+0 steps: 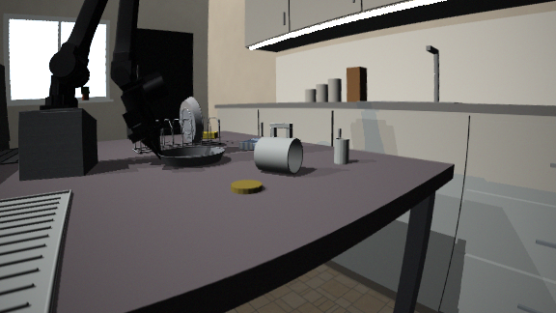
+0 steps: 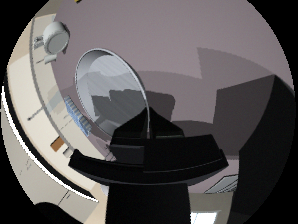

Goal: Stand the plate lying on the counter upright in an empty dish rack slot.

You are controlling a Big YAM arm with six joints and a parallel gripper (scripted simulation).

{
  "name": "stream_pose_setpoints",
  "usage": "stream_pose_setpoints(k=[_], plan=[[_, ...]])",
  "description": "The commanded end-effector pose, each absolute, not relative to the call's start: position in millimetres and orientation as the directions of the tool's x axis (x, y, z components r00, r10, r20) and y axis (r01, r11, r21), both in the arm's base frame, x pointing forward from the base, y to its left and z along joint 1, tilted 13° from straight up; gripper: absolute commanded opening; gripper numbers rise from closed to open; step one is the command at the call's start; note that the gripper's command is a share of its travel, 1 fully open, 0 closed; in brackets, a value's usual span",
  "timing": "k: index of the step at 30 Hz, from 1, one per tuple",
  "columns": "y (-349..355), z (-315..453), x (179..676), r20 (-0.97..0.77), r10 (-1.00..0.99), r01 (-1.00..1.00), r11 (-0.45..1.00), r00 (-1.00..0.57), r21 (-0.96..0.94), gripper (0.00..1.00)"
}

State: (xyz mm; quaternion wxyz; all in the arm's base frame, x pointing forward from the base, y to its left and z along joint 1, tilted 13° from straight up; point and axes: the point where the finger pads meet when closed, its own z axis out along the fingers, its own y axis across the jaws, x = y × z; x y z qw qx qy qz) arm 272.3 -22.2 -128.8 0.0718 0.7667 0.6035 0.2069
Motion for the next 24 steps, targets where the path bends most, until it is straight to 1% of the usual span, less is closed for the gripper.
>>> stream_pose_setpoints(k=[1,11,24], plan=[[-20,-133,273,0.23,0.956,0.902,-0.257,0.184,0.346,0.0],[-24,-125,282,0.226,0.959,0.897,-0.248,0.173,0.365,0.0],[-31,-115,285,0.227,0.956,0.915,-0.25,0.183,0.317,0.0]])
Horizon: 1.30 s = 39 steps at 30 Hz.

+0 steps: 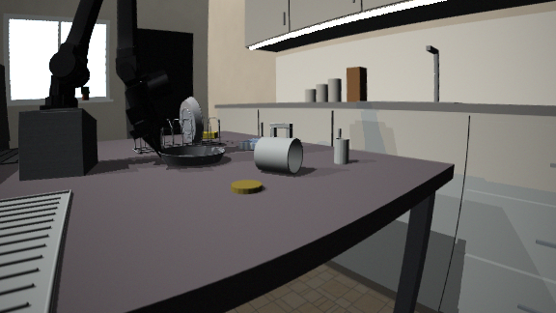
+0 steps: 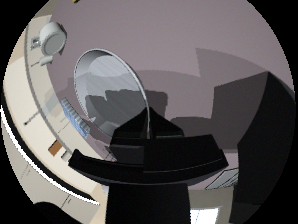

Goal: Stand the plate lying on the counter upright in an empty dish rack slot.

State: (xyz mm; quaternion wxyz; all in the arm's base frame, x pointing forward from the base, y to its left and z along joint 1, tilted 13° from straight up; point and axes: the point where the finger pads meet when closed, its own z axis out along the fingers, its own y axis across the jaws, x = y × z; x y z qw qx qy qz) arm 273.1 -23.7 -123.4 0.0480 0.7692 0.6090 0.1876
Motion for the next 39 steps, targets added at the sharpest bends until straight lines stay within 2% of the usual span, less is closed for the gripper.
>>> stream_pose_setpoints(k=[1,21,39], plan=[[-31,-114,286,0.227,0.957,0.917,-0.249,0.183,0.311,0.0],[-39,-90,297,0.227,0.957,0.961,-0.221,0.181,0.169,0.0],[-47,-70,306,0.229,0.956,0.983,-0.173,0.183,-0.063,0.0]])
